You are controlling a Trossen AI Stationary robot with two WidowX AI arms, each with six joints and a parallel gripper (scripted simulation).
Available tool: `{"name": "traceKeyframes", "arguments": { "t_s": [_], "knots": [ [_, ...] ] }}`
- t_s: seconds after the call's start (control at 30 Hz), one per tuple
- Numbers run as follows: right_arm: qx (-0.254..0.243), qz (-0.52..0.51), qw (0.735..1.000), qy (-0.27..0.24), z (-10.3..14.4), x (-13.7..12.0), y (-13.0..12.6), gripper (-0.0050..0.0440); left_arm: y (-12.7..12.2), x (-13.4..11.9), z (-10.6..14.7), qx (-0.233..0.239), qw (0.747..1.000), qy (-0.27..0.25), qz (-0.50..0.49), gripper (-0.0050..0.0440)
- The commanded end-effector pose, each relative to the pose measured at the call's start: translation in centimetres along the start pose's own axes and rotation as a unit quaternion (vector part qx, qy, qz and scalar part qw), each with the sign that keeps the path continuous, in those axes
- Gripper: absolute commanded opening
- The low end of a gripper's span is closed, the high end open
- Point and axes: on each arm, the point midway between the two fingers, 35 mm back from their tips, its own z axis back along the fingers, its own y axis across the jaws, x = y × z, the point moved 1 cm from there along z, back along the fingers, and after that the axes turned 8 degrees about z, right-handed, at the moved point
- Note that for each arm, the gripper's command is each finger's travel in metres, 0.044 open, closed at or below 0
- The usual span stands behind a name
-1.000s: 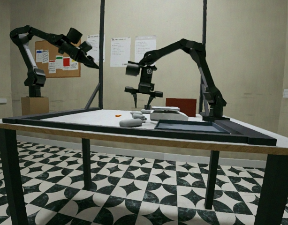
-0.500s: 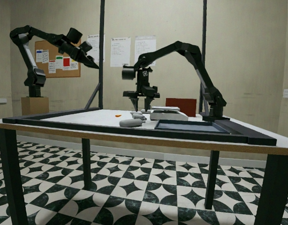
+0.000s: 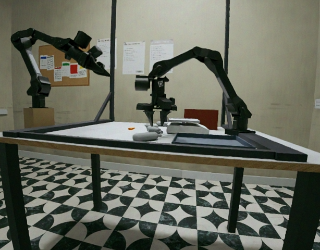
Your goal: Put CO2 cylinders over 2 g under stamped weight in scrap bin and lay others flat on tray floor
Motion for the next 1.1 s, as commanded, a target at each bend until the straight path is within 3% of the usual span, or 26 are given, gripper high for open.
{"name": "traceKeyframes", "arguments": {
  "t_s": [0.0, 0.57, 0.7, 0.93, 1.07],
  "knots": [
    [0.0, 0.002, 1.0, -0.01, 0.3, 0.8, 0.0, 0.044, -0.1, 0.1, -0.4, -0.003, 1.0, 0.001, 0.004, 0.0252],
    [0.0, 0.002, 1.0, -0.01, 0.3, 0.8, 0.0, 0.044, -0.1, 0.1, -2.4, -0.003, 1.0, 0.001, 0.004, 0.0252],
    [0.0, 0.002, 1.0, -0.01, 0.3, 0.8, 0.0, 0.044, -0.2, -0.1, -1.9, -0.008, 1.0, 0.005, 0.004, 0.0192],
    [0.0, 0.002, 1.0, -0.01, 0.3, 0.8, 0.0, 0.044, -0.3, -0.2, -1.5, -0.012, 1.0, 0.009, 0.004, 0.0172],
    [0.0, 0.002, 1.0, -0.01, 0.3, 0.8, 0.0, 0.044, -0.3, -0.2, -1.5, -0.012, 1.0, 0.009, 0.004, 0.0132]
  ]
}}
